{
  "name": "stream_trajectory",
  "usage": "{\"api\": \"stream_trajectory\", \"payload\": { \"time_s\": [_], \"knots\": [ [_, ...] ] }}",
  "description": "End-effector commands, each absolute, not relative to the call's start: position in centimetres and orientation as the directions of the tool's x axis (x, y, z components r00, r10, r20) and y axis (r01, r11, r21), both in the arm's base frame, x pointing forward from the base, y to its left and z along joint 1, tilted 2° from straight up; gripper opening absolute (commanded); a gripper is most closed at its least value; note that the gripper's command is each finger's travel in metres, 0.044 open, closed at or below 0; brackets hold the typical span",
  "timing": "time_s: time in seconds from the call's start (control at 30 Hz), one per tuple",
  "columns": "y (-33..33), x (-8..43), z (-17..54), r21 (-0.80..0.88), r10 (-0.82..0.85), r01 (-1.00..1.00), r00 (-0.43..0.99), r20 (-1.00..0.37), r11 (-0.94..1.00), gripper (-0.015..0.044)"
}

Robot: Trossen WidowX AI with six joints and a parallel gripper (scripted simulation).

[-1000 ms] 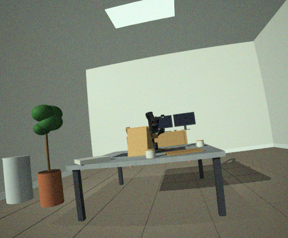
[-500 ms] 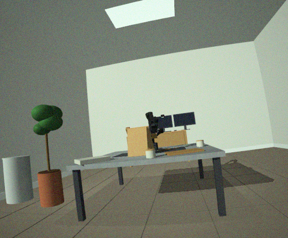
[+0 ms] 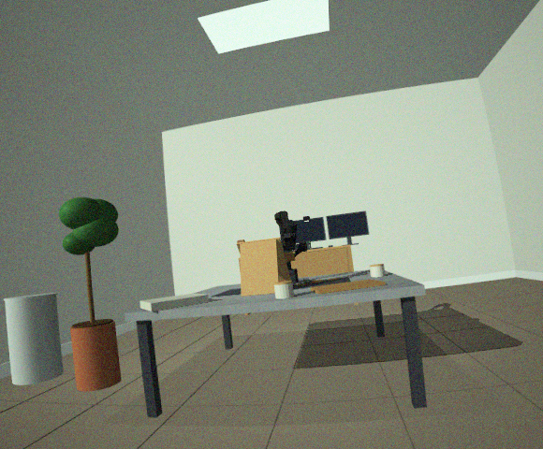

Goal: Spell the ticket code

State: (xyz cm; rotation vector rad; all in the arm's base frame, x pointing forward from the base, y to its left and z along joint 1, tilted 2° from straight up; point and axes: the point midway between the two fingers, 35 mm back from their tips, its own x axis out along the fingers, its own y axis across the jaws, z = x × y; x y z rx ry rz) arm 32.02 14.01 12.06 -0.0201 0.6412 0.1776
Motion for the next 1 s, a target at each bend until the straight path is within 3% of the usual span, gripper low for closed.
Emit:
{"api": "stream_trajectory", "payload": {
  "time_s": [0.0, 0.97],
  "knots": [
    [13.8, 32.1, 12.2, 0.037, 0.163, -0.175, 0.788, -0.594, 0.984, 0.0],
    [12.4, 32.3, 12.1, 0.035, 0.162, -0.175, 0.788, -0.594, 0.984, 0.0]
  ]
}}
